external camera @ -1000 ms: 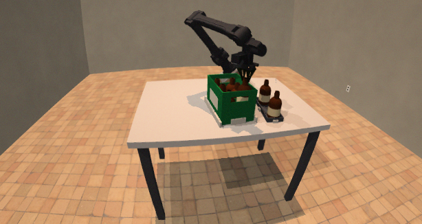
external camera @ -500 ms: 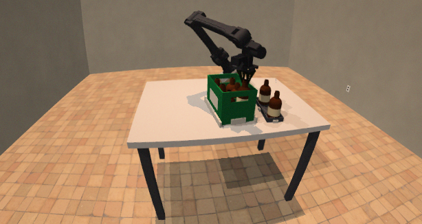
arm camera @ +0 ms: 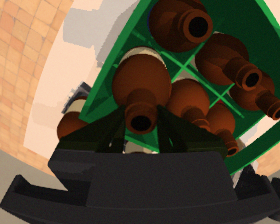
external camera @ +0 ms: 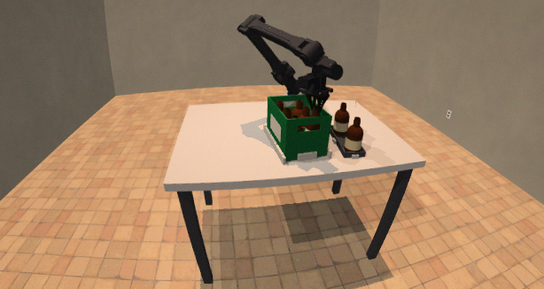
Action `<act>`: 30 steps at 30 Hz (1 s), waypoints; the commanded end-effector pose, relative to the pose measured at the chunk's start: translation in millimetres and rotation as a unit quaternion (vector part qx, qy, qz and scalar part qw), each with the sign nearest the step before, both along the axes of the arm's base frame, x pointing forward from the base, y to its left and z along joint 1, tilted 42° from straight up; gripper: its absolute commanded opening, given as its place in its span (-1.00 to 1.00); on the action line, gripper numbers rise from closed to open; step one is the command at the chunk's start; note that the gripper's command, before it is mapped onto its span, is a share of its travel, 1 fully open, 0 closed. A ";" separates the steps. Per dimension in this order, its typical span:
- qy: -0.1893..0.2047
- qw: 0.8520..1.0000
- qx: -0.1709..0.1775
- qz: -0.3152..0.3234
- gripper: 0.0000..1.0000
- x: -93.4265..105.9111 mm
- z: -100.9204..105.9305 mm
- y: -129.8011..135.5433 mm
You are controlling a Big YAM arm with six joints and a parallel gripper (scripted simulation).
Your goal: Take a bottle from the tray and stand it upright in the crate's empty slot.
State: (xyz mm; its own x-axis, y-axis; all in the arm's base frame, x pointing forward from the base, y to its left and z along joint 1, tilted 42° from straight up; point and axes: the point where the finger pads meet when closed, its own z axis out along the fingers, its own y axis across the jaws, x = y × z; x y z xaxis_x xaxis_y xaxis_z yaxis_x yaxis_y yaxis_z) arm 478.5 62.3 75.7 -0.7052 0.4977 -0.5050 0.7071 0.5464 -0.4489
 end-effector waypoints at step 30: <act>0.001 1.000 0.000 0.006 -1.00 3.3 -13.5 -11.0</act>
State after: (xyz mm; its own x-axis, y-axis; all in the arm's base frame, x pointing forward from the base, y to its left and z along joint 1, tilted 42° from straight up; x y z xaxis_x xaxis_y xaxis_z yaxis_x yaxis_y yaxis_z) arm 480.9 52.5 65.1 -0.7060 0.4956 -0.5059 0.7059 0.5499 -0.4465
